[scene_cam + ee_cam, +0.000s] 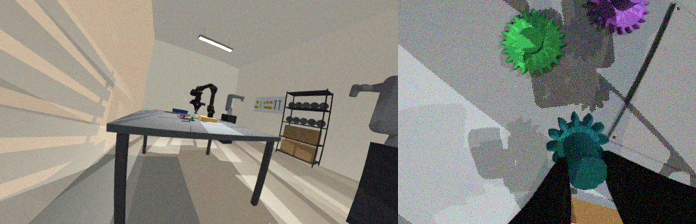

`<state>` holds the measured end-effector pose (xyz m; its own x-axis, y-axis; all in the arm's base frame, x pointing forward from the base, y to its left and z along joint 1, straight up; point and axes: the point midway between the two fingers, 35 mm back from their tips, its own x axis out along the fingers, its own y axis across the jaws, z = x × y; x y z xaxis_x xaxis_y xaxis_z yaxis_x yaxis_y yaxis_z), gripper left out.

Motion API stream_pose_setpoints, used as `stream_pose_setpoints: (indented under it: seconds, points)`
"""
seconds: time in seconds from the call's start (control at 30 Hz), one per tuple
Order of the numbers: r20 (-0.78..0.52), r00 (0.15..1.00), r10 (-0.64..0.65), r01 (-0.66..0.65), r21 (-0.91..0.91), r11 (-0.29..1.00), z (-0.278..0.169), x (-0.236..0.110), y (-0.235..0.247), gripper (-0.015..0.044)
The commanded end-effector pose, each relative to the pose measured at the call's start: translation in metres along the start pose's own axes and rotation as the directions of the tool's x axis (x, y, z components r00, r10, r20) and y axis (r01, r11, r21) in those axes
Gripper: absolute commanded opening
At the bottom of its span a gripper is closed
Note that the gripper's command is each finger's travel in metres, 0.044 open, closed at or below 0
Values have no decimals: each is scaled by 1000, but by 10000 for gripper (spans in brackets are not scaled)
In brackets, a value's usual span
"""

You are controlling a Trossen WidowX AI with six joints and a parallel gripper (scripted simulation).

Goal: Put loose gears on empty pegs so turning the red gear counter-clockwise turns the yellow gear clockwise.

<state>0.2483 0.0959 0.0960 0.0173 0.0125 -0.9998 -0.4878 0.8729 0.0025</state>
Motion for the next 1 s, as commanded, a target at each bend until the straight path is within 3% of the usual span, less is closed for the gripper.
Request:
stream_pose_setpoints:
  seconds: [0.0,0.73,0.97]
  points:
    - [4,1000,2,-2,-4,1000,0,-13,0,0]
    - [4,1000,2,-2,-4,1000,-11,-67,1,0]
    - [2,1000,0,0,-5,1000,-8,-66,-6,0]
